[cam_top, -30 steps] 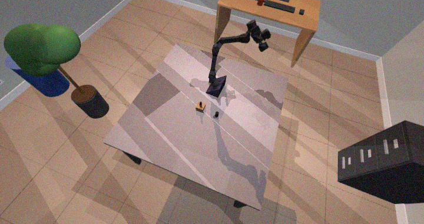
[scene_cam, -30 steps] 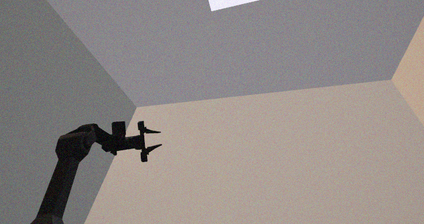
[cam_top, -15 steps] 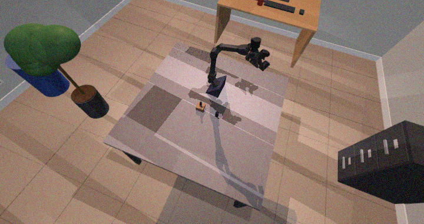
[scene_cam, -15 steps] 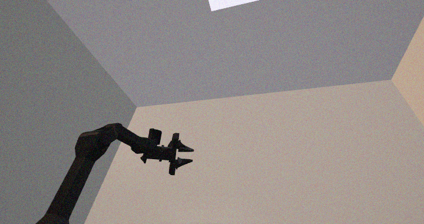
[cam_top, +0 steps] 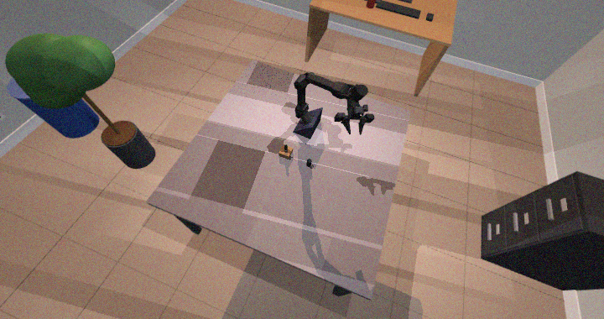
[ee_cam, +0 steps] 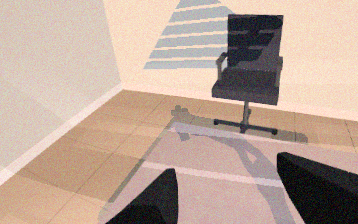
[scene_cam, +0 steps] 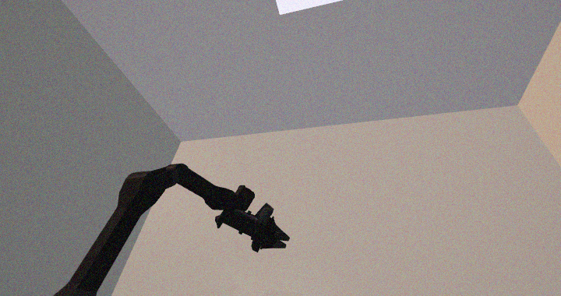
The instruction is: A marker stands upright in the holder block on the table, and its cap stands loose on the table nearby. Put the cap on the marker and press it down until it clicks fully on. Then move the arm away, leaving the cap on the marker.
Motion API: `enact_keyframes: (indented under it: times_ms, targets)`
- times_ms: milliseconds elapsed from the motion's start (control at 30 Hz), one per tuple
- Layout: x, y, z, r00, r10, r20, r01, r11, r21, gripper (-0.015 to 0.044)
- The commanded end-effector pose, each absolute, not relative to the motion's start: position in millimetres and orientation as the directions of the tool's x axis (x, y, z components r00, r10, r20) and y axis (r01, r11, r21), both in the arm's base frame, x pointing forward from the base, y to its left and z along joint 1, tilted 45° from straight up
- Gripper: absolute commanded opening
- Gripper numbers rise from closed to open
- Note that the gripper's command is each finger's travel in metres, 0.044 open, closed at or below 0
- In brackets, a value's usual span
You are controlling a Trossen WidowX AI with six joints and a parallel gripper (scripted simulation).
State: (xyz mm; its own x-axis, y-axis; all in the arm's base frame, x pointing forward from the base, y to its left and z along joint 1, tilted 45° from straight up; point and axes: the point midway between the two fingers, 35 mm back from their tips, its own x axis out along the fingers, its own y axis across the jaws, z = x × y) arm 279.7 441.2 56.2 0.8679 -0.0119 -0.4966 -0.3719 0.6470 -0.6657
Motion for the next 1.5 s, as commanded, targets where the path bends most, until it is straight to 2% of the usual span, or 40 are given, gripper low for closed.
enact_keyframes:
  times_ms: [0, 233, 467, 700, 933, 1467]
  targets:
    - [310.5, 381.8, 23.3, 0.783, -0.170, -0.598, -0.247, 0.798, -0.550, 0.0248]
    - [331.5, 310.7, -3.4, 0.643, -0.346, -0.683, 0.016, 0.898, -0.439, 0.0248]
    - [335.0, 237.0, -23.2, 0.445, -0.506, -0.739, 0.359, 0.857, -0.370, 0.0248]
    - [321.9, 167.1, -33.8, 0.201, -0.627, -0.752, 0.689, 0.637, -0.346, 0.0248]
    - [295.1, 105.5, -33.5, -0.069, -0.692, -0.719, 0.903, 0.262, -0.339, 0.0248]
    - [288.5, 94.0, -39.3, -0.079, -0.693, -0.717, 0.908, 0.247, -0.339, 0.0248]
